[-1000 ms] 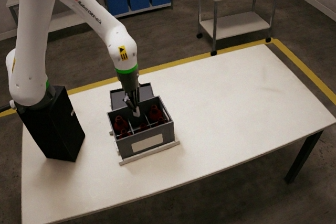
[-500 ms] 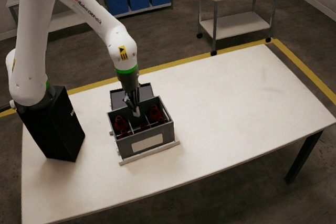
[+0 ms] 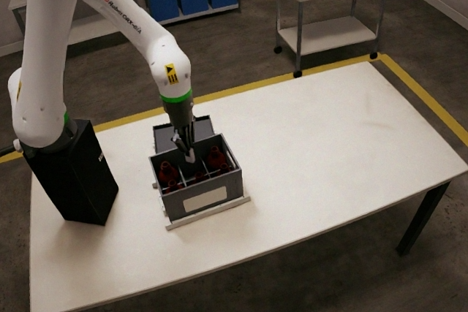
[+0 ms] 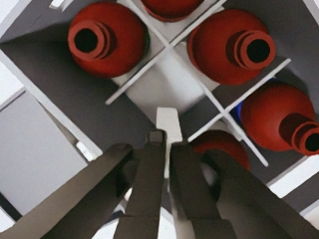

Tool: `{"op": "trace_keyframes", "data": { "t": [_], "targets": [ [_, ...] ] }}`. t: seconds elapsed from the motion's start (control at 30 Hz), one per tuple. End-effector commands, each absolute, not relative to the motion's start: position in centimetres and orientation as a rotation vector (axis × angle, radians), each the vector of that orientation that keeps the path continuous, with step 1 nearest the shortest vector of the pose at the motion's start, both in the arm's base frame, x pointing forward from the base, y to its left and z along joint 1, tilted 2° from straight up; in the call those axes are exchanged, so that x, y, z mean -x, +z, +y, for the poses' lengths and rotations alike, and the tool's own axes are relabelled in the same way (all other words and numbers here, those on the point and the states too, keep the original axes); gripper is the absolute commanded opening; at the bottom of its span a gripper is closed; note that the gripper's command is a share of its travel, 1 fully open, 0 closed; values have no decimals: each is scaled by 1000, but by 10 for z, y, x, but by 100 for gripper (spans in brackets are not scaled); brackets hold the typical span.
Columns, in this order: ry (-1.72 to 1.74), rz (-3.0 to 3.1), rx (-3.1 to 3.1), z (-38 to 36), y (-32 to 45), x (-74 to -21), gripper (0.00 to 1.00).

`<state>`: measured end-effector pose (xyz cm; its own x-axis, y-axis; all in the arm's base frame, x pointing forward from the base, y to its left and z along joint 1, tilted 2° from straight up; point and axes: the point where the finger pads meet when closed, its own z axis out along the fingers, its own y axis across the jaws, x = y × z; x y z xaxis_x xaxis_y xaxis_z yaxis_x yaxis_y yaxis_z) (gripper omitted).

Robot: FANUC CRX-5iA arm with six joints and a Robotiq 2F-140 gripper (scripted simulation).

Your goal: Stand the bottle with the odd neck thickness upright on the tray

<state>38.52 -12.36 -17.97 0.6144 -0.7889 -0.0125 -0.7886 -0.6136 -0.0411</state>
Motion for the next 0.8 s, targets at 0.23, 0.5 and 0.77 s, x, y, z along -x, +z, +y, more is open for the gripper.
{"op": "trace_keyframes", "data": {
  "t": [0.23, 0.5, 0.77],
  "targets": [
    [-13, 1361, 2784, -124, -179, -386, 10],
    [-13, 1361, 2784, -124, -179, -386, 44],
    [-13, 1361, 2784, -124, -179, -386, 44]
  ]
}}
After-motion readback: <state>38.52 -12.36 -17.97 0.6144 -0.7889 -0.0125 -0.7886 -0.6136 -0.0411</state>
